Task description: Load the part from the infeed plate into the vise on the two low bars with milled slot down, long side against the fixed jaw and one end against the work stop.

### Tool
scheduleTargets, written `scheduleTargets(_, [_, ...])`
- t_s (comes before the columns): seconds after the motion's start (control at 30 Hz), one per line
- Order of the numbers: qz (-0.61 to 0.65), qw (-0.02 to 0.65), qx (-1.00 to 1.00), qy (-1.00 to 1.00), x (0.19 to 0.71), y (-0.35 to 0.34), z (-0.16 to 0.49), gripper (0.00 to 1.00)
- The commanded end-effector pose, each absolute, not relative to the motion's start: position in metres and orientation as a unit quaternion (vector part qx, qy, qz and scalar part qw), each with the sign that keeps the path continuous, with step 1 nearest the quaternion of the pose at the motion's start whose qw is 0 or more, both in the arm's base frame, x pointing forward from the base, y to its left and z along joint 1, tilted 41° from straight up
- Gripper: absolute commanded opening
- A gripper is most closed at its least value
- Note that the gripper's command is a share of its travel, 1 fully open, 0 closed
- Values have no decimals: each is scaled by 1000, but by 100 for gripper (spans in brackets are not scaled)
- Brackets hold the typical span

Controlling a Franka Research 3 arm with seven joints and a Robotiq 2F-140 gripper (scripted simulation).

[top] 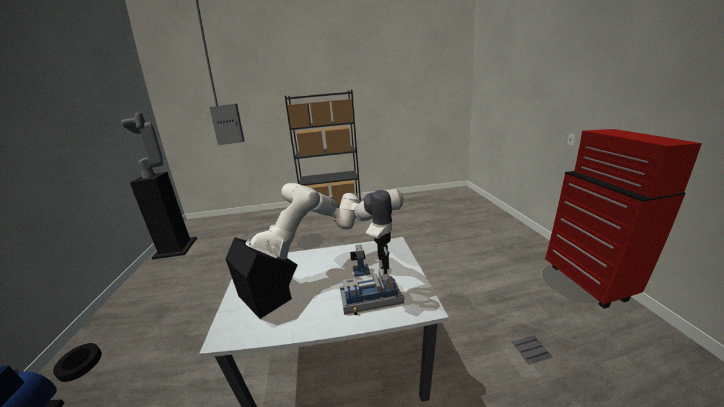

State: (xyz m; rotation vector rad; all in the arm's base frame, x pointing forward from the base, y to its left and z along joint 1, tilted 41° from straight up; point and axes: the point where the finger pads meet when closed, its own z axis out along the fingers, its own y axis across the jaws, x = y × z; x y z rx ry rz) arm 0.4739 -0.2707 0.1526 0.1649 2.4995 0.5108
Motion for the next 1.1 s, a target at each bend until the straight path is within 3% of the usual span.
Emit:
scheduleTargets(0.0, [190, 290, 66, 936, 475, -272, 152, 0])
scheduleTargets(1.07, [190, 290, 65, 936, 486, -266, 138, 0])
